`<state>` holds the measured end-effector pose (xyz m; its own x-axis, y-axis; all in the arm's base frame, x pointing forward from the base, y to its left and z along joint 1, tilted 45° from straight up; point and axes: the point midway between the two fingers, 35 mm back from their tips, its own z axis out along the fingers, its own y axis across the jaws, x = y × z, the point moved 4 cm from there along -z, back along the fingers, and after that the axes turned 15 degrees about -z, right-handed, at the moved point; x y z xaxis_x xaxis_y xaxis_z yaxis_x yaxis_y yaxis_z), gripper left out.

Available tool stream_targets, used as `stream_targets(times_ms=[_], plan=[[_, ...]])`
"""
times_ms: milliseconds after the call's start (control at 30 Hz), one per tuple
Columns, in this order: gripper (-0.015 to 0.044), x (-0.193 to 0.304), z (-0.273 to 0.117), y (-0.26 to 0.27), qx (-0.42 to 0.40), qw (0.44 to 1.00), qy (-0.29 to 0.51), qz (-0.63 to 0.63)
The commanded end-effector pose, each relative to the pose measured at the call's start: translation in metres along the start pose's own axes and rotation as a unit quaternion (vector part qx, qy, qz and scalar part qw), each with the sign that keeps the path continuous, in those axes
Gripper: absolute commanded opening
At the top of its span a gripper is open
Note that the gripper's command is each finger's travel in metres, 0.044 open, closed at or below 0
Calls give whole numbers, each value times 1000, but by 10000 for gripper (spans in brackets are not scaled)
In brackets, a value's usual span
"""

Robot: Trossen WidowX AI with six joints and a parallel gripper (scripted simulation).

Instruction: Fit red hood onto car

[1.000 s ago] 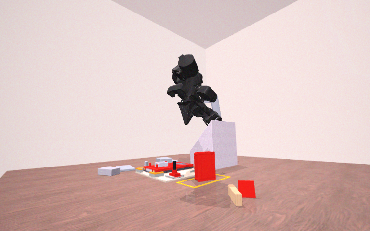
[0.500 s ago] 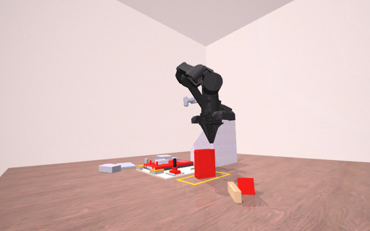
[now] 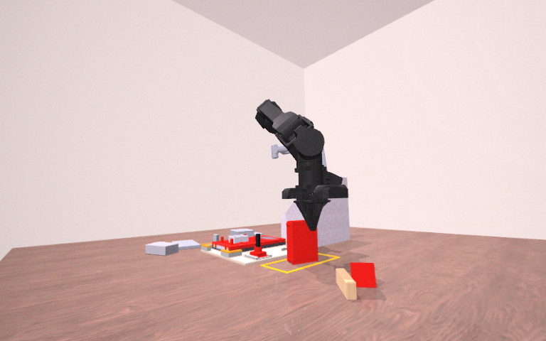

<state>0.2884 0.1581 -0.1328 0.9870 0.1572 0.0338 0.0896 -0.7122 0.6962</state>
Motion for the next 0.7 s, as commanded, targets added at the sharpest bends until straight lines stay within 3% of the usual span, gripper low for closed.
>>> stream_targets(times_ms=[0, 667], plan=[[0, 2, -3, 0, 2, 1000, 8, -2], [0, 0, -3, 12, 2, 1000, 8, -2]])
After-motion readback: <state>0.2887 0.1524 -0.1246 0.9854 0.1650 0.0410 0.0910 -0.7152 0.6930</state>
